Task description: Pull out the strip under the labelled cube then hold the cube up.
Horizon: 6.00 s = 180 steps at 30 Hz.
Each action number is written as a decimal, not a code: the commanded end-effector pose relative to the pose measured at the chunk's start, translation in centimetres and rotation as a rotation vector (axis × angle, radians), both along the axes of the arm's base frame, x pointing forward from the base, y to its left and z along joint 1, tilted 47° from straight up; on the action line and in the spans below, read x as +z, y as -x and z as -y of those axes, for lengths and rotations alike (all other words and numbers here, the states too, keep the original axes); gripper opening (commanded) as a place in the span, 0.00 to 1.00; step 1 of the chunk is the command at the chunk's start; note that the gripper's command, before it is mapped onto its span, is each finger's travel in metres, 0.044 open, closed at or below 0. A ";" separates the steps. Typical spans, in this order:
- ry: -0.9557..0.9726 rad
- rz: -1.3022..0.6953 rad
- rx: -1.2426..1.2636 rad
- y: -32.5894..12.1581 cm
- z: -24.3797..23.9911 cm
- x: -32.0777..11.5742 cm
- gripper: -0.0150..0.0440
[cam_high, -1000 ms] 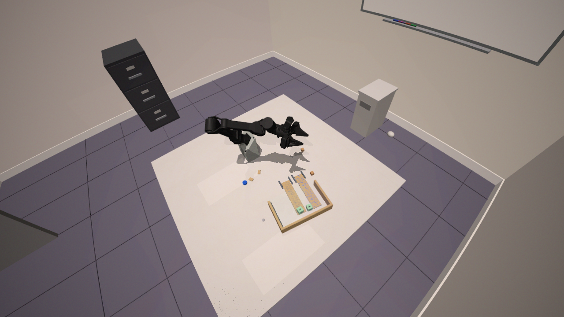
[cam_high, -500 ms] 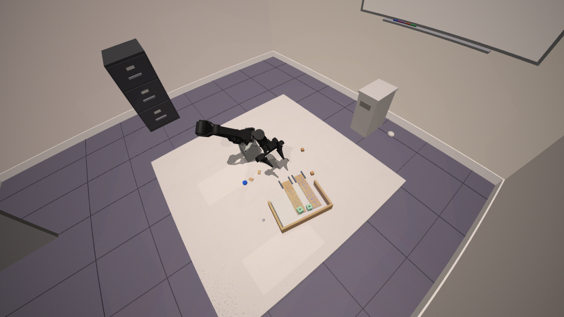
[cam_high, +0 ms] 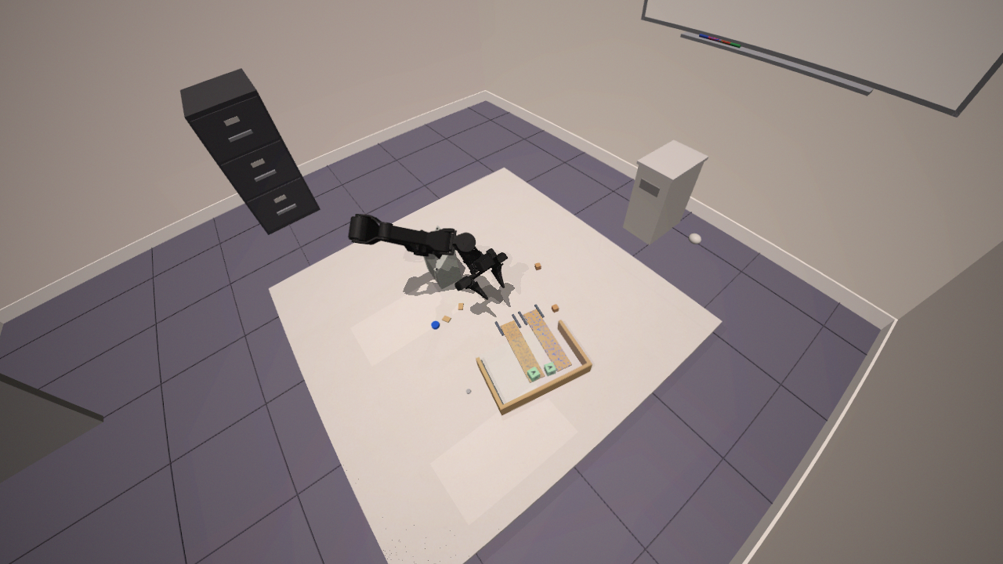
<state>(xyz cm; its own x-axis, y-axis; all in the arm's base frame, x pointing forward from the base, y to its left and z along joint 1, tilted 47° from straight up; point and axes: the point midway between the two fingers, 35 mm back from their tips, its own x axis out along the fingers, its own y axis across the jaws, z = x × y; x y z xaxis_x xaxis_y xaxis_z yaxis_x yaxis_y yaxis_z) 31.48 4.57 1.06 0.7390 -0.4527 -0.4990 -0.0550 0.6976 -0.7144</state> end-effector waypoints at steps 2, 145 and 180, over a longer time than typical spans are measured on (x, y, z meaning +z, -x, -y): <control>-0.042 -0.076 -0.121 -2.4 0.5 -1.7 0.62; -0.051 -0.405 -0.829 -2.5 11.2 -13.7 0.25; -0.050 -0.408 -0.829 2.7 10.3 -14.5 0.25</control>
